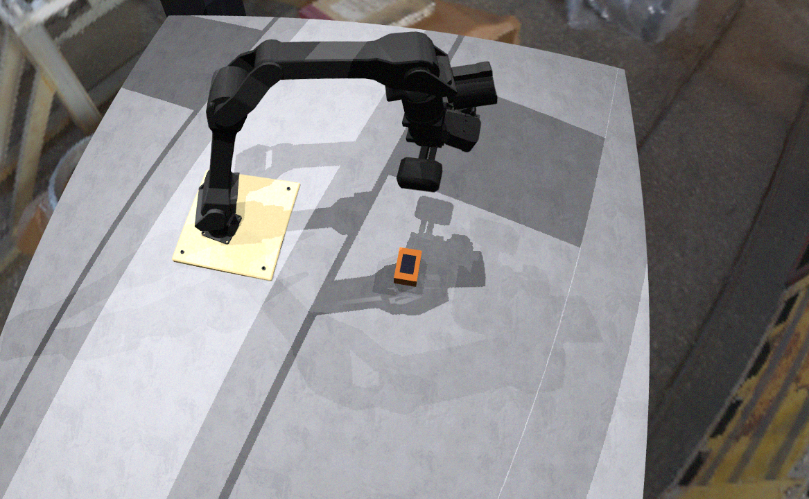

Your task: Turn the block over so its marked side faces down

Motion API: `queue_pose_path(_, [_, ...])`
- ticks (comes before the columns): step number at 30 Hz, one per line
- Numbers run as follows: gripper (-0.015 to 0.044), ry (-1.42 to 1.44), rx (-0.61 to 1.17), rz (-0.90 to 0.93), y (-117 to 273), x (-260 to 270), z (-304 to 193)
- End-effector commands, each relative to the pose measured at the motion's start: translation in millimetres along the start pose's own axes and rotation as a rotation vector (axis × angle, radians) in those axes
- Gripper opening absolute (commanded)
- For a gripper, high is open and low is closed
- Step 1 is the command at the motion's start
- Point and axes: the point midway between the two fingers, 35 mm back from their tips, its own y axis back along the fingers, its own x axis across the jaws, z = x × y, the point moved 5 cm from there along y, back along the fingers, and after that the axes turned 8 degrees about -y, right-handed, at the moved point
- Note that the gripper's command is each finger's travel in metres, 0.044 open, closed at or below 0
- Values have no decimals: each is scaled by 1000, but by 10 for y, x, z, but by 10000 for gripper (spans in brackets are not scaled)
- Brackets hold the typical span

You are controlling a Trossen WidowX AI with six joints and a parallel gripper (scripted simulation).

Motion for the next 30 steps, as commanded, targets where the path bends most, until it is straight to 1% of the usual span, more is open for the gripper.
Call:
queue_pose_path(1, [440, 29, 59, -81, -215, -633, 176])
queue_pose_path(4, [440, 48, 111, -118, -340, -1104, 214])
queue_pose_path(6, [440, 56, 134, -129, -382, -1300, 191])
queue_pose_path(13, [440, 57, 137, -131, -407, -1327, 185])
queue_pose_path(17, [440, 57, 137, -131, -710, -1373, 131])
queue_pose_path(22, [440, 57, 137, -131, -740, -1378, 124])
queue_pose_path(25, [440, 57, 137, -131, -862, -1397, 93])
queue_pose_path(30, [440, 57, 137, -131, -897, -1402, 88])
